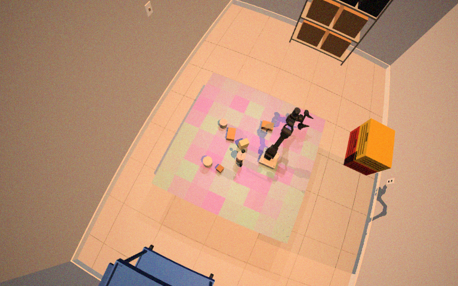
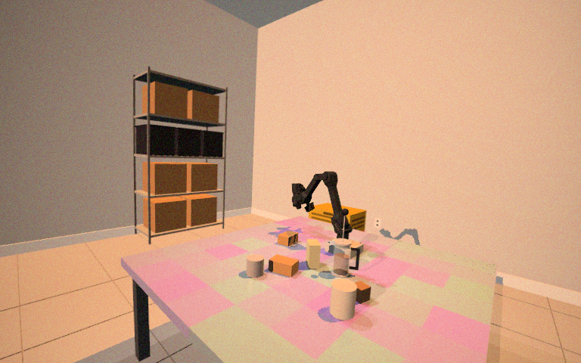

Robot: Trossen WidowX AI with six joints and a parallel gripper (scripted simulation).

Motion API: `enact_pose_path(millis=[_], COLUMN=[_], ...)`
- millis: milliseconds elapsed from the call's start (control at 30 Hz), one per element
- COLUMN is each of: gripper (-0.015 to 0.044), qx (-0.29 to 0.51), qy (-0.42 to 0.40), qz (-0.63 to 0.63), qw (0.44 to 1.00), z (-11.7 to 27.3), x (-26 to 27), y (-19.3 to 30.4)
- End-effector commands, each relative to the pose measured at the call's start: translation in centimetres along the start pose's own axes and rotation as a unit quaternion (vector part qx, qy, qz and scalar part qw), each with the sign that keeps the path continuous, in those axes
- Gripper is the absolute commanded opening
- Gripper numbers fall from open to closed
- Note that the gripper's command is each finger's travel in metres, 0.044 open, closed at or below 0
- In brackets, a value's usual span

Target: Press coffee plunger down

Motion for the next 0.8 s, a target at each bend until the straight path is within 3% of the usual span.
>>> enact_pose_path(millis=[0,433,767], gripper=[0.0426,0.044,0.044], qx=[-0.004,-0.186,-0.44], qy=[0.003,0.081,0.116], qz=[0.001,-0.075,-0.178], qw=[1.0,0.976,0.873], z=[0.2,10.3,24.0], x=[-0.1,-4.2,-6.7], y=[0.0,-0.2,3.8])
Point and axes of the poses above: the point midway between the two fingers, 35 mm back from their tips, its own z axis back along the fingers, its own x axis across the jaws, y = z × x, the point moved 9 cm from there along z, back along the fingers, and after that the axes turned 1 degree about -z, right-handed, at the moved point
